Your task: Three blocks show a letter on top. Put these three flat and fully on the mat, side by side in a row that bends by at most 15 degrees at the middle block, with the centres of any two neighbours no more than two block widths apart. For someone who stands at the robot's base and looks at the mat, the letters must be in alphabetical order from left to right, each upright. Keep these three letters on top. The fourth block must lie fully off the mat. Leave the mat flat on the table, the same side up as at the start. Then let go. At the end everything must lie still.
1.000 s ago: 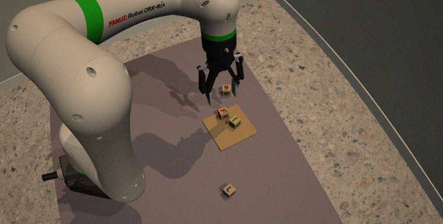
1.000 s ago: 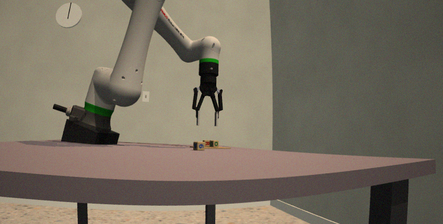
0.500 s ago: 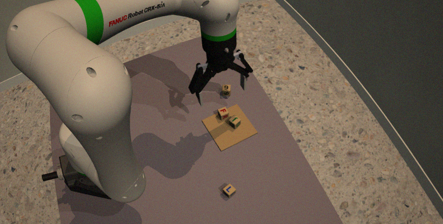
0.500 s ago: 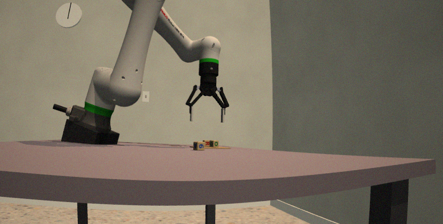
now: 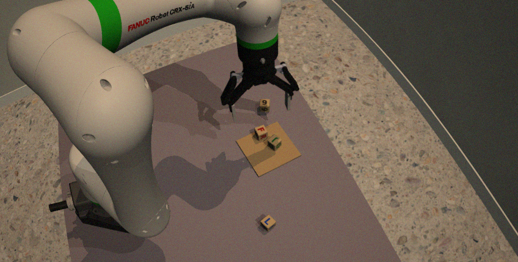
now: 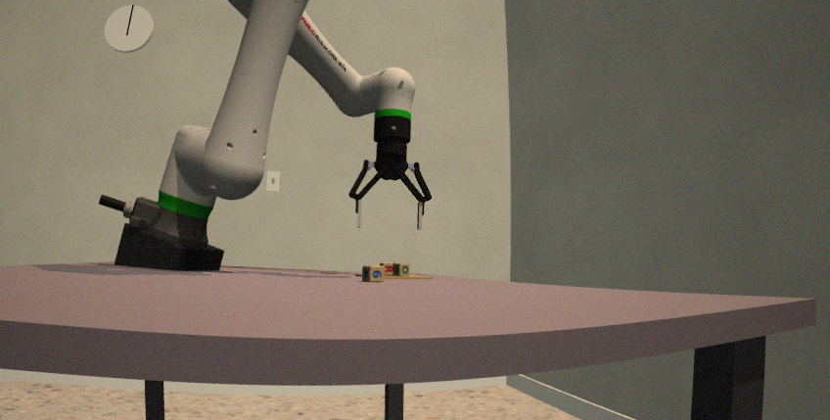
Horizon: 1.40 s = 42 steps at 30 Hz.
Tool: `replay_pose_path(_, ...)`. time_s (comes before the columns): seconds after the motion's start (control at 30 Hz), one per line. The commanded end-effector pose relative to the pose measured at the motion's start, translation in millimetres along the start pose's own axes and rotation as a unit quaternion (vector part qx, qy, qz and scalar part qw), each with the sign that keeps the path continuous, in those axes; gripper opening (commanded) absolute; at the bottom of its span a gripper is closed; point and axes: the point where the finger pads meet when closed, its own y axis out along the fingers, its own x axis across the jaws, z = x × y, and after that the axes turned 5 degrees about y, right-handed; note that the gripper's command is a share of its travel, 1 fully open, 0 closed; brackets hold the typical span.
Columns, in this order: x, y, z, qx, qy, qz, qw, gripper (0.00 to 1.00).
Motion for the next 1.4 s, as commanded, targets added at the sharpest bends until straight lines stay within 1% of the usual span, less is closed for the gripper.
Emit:
replay_pose_path(0.0,-2,0,2,0.001,0.069,0.002,0.998,1.00)
replay_pose_path(0.17,-4,0,4,0.001,0.146,0.002,0.989,1.00)
replay_pose_path(0.3,-5,0,6,0.001,0.207,0.002,0.978,1.00)
replay_pose_path(0.37,-5,0,6,0.001,0.207,0.002,0.978,1.00)
replay_pose_path(0.4,-6,0,7,0.001,0.251,0.002,0.968,1.00)
replay_pose_path(0.47,-7,0,8,0.001,0.273,0.002,0.962,1.00)
replay_pose_path(0.6,-8,0,9,0.000,0.331,0.002,0.944,1.00)
replay_pose_path(0.87,-11,0,13,0.000,0.445,0.002,0.896,1.00)
replay_pose_path(0.93,-11,0,13,0.000,0.445,0.002,0.896,1.00)
replay_pose_path(0.97,-13,0,15,0.000,0.484,0.002,0.875,1.00)
replay_pose_path(1.1,-14,0,16,0.000,0.530,0.002,0.848,1.00)
replay_pose_path(1.37,-17,0,20,0.000,0.631,0.002,0.776,1.00)
